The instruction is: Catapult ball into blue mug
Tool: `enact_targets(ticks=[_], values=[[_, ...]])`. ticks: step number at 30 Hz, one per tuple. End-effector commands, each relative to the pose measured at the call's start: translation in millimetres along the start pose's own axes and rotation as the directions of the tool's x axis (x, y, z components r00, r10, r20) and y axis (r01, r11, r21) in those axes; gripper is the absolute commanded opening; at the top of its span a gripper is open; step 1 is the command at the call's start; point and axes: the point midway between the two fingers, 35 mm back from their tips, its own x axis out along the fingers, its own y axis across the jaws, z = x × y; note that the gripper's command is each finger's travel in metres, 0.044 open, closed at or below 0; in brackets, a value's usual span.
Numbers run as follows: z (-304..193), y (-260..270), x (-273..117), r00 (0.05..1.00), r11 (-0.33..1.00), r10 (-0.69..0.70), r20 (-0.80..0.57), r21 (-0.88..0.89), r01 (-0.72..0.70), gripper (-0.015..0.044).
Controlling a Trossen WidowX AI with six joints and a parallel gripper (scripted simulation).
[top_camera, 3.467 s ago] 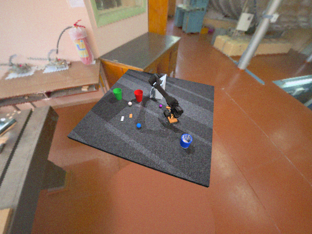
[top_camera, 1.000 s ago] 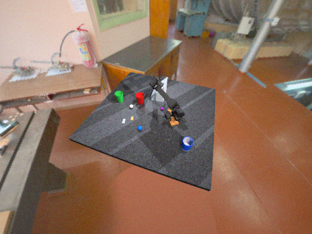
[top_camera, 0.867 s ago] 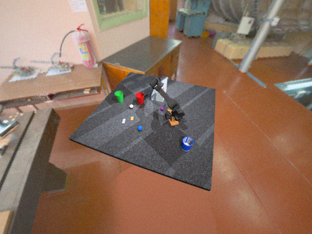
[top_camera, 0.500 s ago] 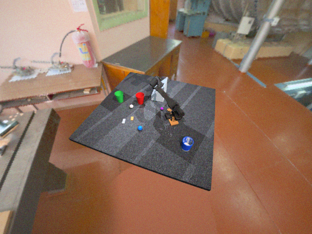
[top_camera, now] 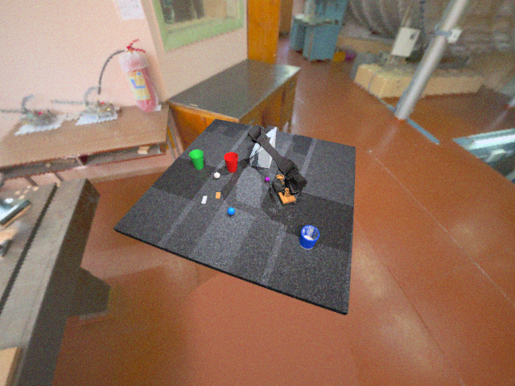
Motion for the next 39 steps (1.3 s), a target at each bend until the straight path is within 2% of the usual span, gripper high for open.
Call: enact_targets(ticks=[1, 28, 39], values=[[3.2, 1.1, 0.8, 1.000, 1.000, -0.005, 0.014, -0.005, 0.005, 0.0000], [2.1, -0.8, 36.6, 1.000, 1.000, 0.000, 0.002, 0.001, 0.000, 0.0000], [2.1, -0.8, 36.6, 1.000, 1.000, 0.000, 0.002, 0.001, 0.000, 0.0289]])
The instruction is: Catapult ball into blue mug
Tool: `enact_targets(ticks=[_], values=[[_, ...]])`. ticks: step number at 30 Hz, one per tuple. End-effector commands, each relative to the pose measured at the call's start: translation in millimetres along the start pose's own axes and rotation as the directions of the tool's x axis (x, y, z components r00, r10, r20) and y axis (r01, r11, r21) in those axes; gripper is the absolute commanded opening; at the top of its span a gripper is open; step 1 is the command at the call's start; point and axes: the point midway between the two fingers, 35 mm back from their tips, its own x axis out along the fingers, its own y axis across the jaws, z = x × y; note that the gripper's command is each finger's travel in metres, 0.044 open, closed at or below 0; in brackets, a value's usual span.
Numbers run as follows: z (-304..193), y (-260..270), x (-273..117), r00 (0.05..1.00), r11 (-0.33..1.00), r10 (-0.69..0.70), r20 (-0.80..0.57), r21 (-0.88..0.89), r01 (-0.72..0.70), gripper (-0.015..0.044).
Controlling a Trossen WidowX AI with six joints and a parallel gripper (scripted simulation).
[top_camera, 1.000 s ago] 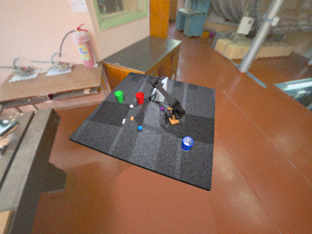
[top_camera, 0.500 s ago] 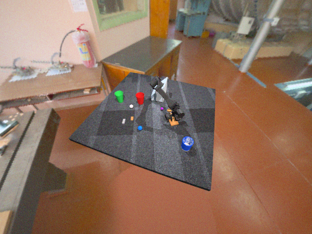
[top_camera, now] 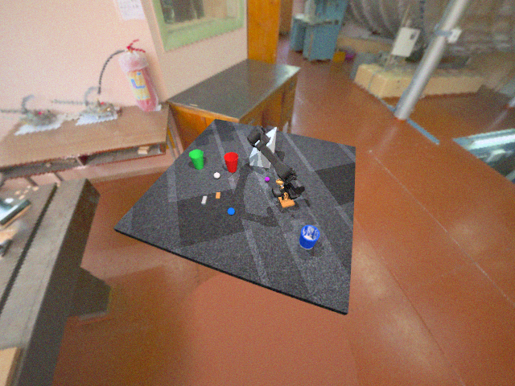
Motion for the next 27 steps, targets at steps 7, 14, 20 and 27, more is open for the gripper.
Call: enact_targets(ticks=[7, 14, 20, 27], values=[[1.7, 0.9, -60.3, 1.000, 1.000, 0.004, 0.004, 0.000, -0.004, 0.0440], [-2.1, 4.5, -93.4, 1.000, 1.000, -0.003, 0.009, -0.012, 0.003, 0.0440], [-1.9, 4.5, -103.2, 1.000, 1.000, -0.002, 0.013, -0.011, 0.003, 0.0440], [-8.7, 5.2, -129.7, 1.000, 1.000, -0.008, -0.004, -0.015, 0.007, 0.0414]])
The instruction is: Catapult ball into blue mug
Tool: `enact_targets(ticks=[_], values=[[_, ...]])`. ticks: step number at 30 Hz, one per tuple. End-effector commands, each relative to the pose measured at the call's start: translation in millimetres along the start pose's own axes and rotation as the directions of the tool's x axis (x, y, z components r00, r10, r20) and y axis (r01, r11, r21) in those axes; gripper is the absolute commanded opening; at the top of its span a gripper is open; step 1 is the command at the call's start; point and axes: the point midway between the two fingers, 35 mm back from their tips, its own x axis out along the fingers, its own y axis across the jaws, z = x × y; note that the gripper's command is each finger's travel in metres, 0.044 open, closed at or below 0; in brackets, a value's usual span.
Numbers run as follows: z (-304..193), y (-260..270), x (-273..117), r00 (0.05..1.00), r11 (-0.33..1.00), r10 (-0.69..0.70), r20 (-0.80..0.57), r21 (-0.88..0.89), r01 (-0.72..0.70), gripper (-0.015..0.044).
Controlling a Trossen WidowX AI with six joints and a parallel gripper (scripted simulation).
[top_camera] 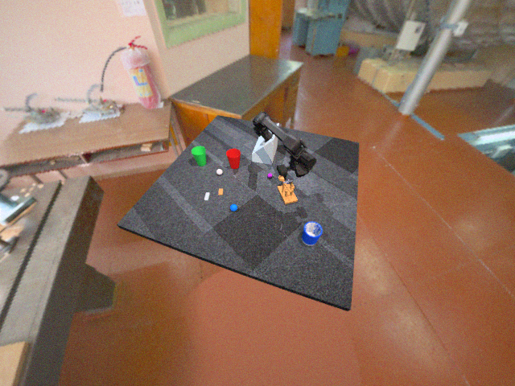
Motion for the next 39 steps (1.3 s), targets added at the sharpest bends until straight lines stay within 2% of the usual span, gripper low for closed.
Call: enact_targets(ticks=[1, 4, 5, 14, 27, 39], values=[[-4.0, -3.3, 10.7, 1.000, 1.000, 0.001, -0.016, 0.014, -0.001, 0.0387], [-17.4, -12.4, 22.4, 1.000, 0.997, 0.006, -0.015, 0.078, -0.004, 0.0309], [-22.7, -15.5, 26.6, 1.000, 0.995, 0.007, -0.015, 0.101, -0.005, 0.0300], [-83.8, -37.3, 65.3, 1.000, 0.951, 0.010, -0.010, 0.311, -0.006, 0.0300], [-201.7, -54.1, 111.2, 1.000, 0.814, -0.002, -0.008, 0.580, 0.006, 0.0300], [-205.5, -57.8, 126.8, 1.000, 0.812, -0.003, -0.009, 0.584, 0.007, 0.0300]])
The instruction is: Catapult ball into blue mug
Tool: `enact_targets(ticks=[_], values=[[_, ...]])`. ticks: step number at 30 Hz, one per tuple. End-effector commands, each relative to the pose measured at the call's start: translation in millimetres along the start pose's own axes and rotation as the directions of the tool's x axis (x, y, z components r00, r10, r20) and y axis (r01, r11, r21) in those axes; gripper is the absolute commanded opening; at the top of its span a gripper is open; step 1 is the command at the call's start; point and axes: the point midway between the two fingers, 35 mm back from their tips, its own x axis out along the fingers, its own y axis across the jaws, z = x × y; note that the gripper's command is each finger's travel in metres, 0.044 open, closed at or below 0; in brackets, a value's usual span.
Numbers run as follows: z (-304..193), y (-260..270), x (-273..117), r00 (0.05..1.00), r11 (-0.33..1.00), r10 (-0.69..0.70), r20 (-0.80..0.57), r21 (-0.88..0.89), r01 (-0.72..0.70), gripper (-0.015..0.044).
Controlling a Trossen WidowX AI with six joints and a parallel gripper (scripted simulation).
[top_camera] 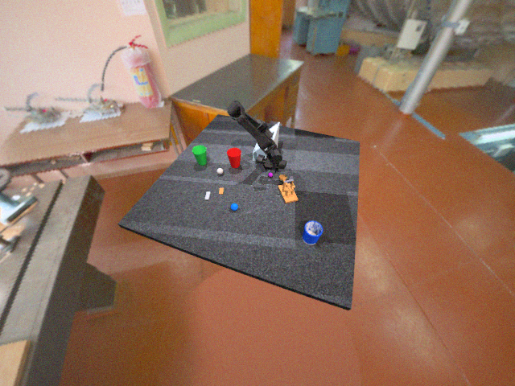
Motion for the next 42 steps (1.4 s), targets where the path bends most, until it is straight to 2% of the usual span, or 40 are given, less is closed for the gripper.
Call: enact_targets(ticks=[1, 28, 33, 42], values=[[-3.6, -1.7, 5.5, 1.000, 1.000, -0.008, -0.003, -0.011, 0.008, 0.0300], [-4.3, -3.4, 44.3, 1.000, 1.000, -0.011, -0.003, -0.011, 0.011, 0.0300], [-4.3, -3.4, 44.3, 1.000, 1.000, -0.011, -0.003, -0.011, 0.011, 0.0169], [-4.3, -3.4, 44.3, 1.000, 1.000, -0.011, -0.003, -0.011, 0.011, 0.0109]])
